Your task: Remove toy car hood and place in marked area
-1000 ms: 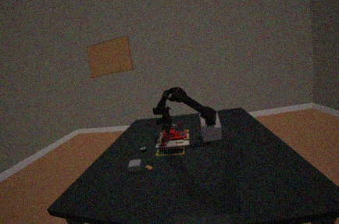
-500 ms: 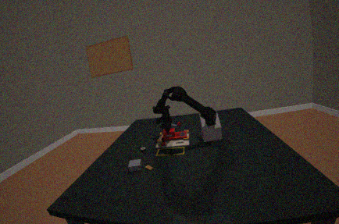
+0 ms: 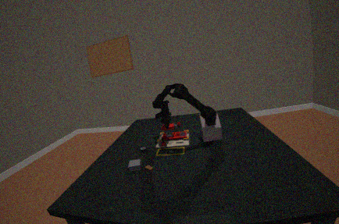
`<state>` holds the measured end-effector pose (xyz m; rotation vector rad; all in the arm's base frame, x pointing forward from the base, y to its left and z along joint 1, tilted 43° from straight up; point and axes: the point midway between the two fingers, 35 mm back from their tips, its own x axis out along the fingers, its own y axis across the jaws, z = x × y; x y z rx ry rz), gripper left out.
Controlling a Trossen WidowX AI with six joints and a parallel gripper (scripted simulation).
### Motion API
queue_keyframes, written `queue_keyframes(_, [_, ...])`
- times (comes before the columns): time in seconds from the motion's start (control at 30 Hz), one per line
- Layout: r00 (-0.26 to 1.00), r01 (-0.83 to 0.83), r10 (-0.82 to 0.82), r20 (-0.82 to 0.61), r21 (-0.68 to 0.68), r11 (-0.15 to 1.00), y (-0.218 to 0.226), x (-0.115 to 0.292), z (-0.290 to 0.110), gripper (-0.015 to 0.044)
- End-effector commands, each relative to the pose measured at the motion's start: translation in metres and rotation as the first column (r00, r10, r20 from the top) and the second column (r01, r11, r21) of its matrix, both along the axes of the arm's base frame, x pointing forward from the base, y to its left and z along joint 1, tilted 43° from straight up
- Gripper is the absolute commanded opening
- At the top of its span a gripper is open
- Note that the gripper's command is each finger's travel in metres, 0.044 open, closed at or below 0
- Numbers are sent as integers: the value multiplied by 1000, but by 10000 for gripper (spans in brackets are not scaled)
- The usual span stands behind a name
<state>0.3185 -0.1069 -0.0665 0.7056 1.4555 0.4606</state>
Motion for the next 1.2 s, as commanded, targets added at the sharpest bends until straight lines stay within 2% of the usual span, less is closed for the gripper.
queue_keyframes(0.0, [1000,0,0,0,0,1000,1,0,1,0])
queue_keyframes(0.6, [1000,3,-3,1,-17,1000,70,17,78,0])
queue_keyframes(1.17, [1000,-5,5,9,-2,1000,140,3,143,0])
